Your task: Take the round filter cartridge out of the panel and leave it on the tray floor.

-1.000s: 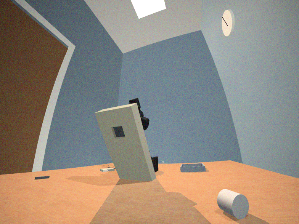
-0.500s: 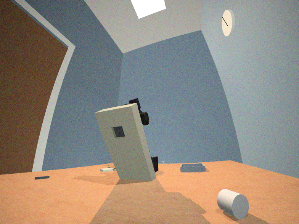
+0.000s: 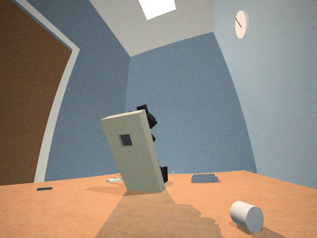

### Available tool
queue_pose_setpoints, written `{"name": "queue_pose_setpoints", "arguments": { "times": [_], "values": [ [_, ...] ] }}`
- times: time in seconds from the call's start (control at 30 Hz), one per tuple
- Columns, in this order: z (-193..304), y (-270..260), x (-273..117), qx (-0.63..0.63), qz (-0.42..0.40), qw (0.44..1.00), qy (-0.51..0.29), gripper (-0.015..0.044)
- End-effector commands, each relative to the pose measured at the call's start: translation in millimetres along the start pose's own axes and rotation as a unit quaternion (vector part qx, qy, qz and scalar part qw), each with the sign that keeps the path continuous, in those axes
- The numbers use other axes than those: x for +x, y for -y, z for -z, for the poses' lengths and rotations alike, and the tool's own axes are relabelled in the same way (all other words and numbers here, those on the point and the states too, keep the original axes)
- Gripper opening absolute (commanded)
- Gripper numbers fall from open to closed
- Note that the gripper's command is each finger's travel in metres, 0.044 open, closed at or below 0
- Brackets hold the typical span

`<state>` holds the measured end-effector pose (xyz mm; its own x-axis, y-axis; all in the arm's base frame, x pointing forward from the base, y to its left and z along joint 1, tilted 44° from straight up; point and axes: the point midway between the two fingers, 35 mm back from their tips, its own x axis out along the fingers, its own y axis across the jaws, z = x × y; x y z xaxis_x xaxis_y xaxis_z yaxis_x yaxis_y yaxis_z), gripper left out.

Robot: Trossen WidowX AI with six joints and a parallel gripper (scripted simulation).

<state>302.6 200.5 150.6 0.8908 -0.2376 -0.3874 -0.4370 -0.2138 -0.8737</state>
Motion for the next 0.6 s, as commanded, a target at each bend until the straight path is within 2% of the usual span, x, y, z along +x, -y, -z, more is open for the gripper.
{"name": "queue_pose_setpoints", "arguments": {
  "times": [0.0, 0.33, 0.57],
  "values": [
    [0.6, 0.0, 5.8, 0.071, -0.005, 0.997, 0.001, 0.0],
    [0.6, 0.0, 5.2, 0.242, -0.005, 0.97, 0.0, 0.0],
    [-1.6, -1.1, -4.4, 0.218, -0.009, 0.976, -0.001, 0.0]
  ]
}}
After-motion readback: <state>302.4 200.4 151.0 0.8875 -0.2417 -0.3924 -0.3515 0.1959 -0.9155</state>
